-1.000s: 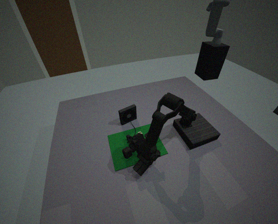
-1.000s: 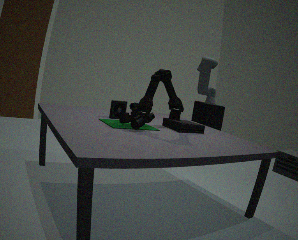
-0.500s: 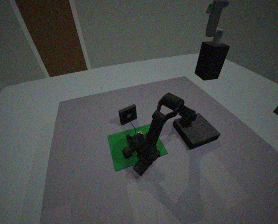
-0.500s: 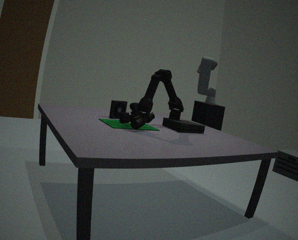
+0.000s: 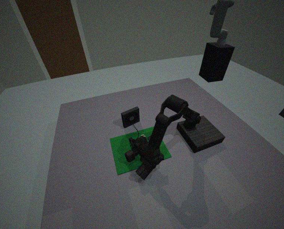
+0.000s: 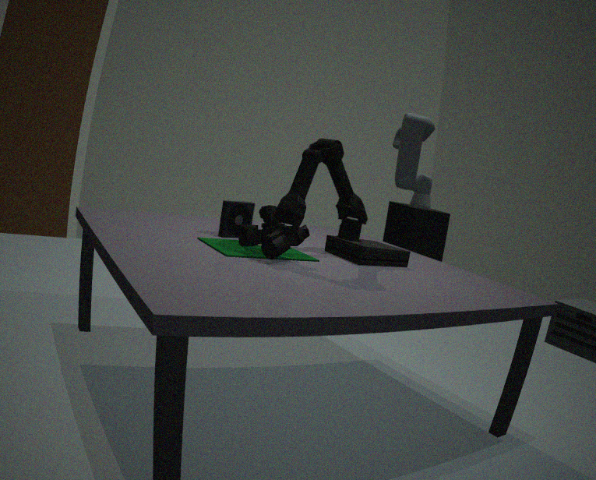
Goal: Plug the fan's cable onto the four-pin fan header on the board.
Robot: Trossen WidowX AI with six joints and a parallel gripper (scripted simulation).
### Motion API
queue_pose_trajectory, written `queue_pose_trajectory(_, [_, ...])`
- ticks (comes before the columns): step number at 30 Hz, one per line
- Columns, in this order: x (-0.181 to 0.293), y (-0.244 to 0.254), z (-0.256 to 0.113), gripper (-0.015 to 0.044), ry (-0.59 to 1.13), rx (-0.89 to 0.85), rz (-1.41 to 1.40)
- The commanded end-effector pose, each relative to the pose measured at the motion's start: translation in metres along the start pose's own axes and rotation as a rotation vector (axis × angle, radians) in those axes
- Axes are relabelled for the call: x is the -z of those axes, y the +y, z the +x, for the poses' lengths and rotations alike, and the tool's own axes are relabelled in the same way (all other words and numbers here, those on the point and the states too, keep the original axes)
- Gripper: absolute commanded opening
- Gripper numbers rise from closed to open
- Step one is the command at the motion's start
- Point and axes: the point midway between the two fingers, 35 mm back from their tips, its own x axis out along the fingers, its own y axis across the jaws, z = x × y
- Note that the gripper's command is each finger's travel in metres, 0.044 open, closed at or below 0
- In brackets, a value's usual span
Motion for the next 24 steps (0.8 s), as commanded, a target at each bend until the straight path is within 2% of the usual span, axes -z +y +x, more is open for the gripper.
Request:
queue_pose_trajectory(1, [0.0000, -0.0002, 0.0000, 0.0000, 0.000, 0.000, -0.002])
queue_pose_trajectory(4, [0.0000, -0.0002, 0.0000, 0.0000, 0.000, 0.000, -0.002])
queue_pose_trajectory(9, [0.0000, 0.0000, 0.0000, 0.0131, 0.000, 0.000, 0.000])
queue_pose_trajectory(10, [0.0000, 0.0000, 0.0000, 0.0140, 0.000, 0.000, 0.000])
queue_pose_trajectory(24, [0.0000, 0.0000, 0.0000, 0.0140, 0.000, 0.000, 0.000])
